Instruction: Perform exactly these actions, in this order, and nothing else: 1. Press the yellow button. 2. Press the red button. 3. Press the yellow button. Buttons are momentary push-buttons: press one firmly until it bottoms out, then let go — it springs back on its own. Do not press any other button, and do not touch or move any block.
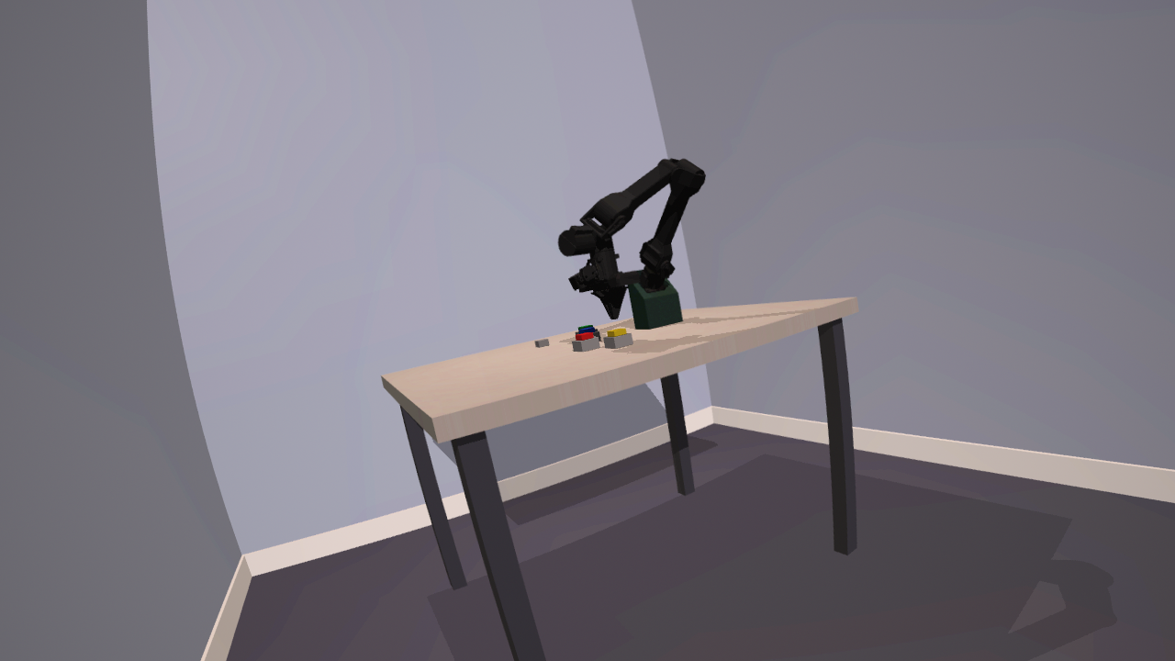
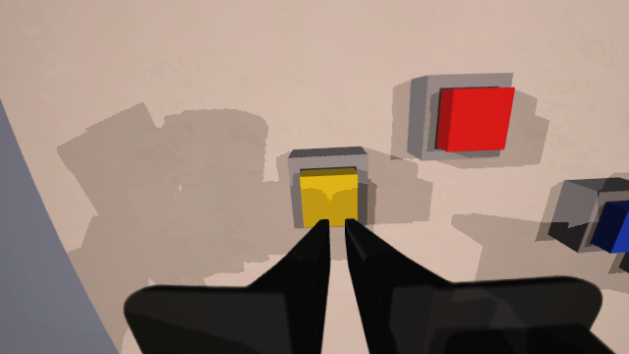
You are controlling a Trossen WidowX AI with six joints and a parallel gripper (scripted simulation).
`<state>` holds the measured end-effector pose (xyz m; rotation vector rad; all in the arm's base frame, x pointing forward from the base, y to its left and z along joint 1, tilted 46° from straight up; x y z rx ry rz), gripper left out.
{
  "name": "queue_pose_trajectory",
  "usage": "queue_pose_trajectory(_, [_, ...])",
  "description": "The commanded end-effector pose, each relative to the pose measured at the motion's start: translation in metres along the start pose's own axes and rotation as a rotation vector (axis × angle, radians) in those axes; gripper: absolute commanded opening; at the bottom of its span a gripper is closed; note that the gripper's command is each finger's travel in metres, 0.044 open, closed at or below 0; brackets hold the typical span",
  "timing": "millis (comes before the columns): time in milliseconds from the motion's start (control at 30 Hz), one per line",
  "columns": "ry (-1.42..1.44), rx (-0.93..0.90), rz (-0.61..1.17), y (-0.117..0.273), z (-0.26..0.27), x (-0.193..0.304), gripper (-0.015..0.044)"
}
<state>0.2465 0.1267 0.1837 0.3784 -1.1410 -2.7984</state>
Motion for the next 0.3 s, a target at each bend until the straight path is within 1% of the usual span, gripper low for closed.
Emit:
queue_pose_trajectory(0, [0.009,0.000,-0.005,0.025,0.001,0.005,0.0099])
queue_pose_trajectory(67, [0.008,-0.001,-0.005,0.053,0.003,0.016,0.0151])
queue_pose_trajectory(100, [0.008,-0.002,-0.005,0.060,0.004,0.020,0.0178])
queue_pose_trajectory(233, [0.007,-0.002,-0.005,0.063,0.005,0.021,0.0283])
queue_pose_trajectory(267, [0.007,-0.002,-0.005,0.063,0.005,0.021,0.0283])
Point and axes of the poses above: the point midway between the two fingers, 35 mm back from their tips, its own y axis back along the fingers, its own z axis across the jaws, x = y × z, the point moved 6 cm from there along y, back along the fingers, and after that the axes turned 11 degrees about y, right-handed, at the moved point
